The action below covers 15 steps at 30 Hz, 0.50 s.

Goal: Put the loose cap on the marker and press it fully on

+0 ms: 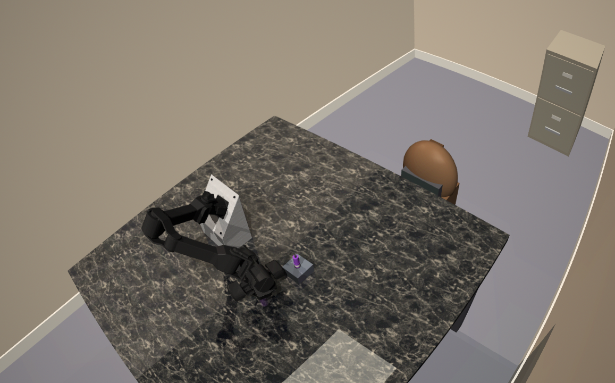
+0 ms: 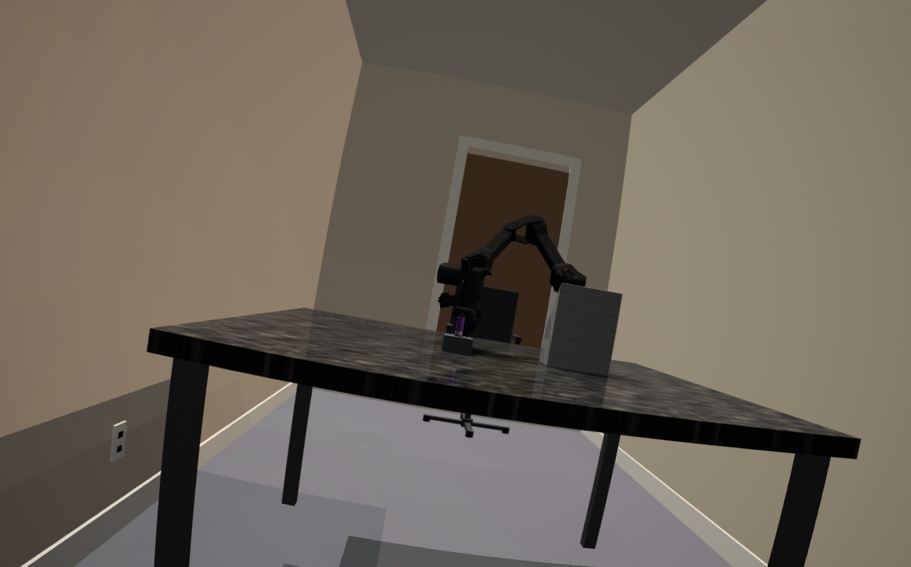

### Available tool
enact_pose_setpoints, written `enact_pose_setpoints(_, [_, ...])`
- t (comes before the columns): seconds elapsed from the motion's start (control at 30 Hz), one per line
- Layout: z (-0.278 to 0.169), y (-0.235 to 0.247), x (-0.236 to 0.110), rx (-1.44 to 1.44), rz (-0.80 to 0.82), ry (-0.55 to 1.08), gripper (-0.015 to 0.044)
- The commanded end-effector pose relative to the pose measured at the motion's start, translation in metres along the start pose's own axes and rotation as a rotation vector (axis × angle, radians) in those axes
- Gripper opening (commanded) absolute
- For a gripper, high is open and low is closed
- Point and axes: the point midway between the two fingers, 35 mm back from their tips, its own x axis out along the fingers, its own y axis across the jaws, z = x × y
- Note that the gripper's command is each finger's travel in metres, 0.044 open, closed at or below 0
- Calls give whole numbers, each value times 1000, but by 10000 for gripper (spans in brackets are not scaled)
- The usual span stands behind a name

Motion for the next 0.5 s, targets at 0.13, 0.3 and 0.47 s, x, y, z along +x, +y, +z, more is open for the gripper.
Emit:
enact_pose_setpoints(0.13, [2, 1, -17, 2, 7, -3, 0])
enact_pose_setpoints(0.3, [2, 1, -30, 2, 8, -2, 0])
enact_pose_setpoints(0.47, [2, 1, -42, 2, 8, -3, 0])
